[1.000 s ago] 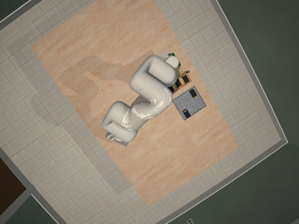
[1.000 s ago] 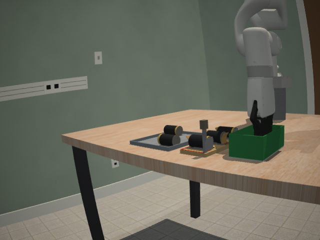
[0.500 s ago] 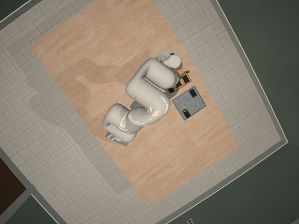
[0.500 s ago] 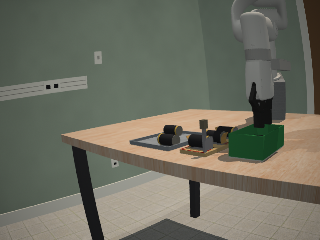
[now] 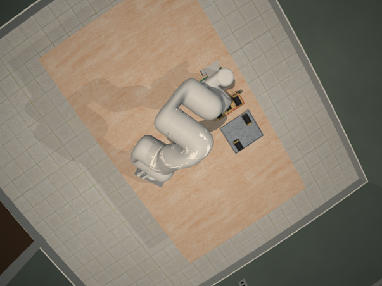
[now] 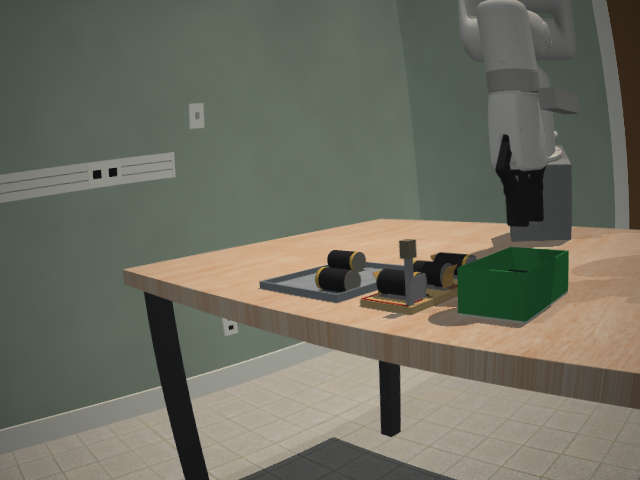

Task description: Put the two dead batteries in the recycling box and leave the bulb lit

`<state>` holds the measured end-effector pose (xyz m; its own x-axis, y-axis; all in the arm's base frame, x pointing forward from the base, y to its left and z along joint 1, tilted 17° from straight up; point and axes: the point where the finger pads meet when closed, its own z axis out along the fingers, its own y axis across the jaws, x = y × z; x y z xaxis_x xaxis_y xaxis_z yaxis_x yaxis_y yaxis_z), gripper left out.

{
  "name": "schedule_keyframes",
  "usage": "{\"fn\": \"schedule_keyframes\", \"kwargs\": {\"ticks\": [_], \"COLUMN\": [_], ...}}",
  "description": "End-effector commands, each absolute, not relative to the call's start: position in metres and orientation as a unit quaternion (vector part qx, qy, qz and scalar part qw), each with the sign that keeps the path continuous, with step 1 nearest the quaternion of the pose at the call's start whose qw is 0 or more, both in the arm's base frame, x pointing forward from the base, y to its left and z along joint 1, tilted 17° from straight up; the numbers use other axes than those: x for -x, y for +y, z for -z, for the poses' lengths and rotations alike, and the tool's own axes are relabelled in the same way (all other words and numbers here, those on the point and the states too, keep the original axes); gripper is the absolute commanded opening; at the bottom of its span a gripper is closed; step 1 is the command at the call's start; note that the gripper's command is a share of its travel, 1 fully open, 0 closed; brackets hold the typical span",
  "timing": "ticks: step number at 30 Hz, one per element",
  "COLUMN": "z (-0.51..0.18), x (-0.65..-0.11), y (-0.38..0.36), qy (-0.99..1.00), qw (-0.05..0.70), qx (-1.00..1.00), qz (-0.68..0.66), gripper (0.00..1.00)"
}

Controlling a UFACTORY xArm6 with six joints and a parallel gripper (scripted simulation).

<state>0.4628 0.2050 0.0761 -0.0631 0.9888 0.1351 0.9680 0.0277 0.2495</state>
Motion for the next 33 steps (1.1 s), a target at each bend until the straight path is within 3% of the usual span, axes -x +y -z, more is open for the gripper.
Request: {"fn": "schedule_keyframes", "kwargs": {"ticks": [1, 18, 33], "z": [-0.079, -0.115, -0.115], "x": [-0.464, -0.458, -0.532], "y": [0.205, 0.195, 0.074], "qy": [0.716, 0.716, 0.716], "qw": [0.039, 0.039, 0.039], "qx": [-0.683, -0.683, -0.683], "qz": [-0.140, -0.140, -0.140], "gripper": [0.51, 0.51, 0.51]}}
